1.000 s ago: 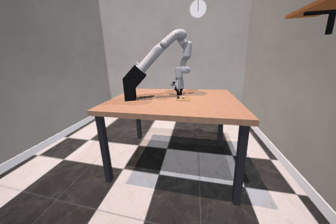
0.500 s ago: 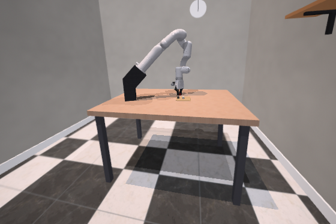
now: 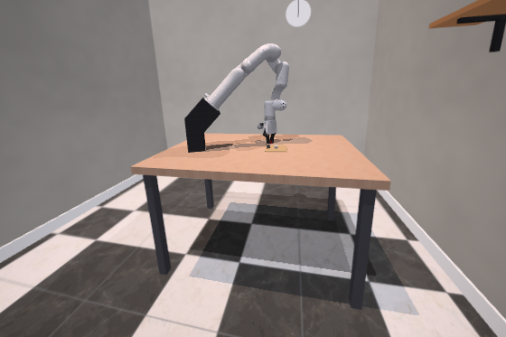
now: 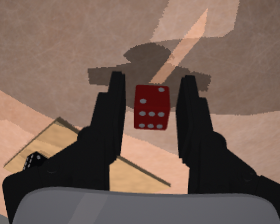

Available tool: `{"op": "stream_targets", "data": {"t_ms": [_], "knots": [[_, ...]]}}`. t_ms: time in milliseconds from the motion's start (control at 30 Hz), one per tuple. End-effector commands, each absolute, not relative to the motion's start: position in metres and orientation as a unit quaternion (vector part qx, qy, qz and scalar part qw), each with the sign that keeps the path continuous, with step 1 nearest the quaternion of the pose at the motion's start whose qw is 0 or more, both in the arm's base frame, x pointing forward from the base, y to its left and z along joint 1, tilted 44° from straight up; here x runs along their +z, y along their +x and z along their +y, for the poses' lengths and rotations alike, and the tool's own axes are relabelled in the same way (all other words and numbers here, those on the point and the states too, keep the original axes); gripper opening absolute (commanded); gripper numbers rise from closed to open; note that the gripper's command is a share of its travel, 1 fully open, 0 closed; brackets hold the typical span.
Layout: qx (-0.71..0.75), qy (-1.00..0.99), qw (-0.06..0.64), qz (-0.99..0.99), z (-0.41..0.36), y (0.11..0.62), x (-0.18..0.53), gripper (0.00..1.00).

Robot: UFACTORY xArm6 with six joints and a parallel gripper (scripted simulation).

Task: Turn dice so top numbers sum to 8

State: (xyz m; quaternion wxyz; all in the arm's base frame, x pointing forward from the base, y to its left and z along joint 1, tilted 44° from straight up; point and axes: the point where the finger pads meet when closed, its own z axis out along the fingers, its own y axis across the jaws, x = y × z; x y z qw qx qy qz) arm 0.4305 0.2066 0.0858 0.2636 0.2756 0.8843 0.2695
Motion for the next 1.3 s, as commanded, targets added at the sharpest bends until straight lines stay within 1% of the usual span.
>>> {"op": "stream_targets", "data": {"t_ms": [0,1267], "knots": [[0.27,0.276,0.264,0.884,0.2067,0.4307,0.0865,0.15],[0.27,0.276,0.264,0.884,0.2041,0.4259,0.092,0.15]]}}
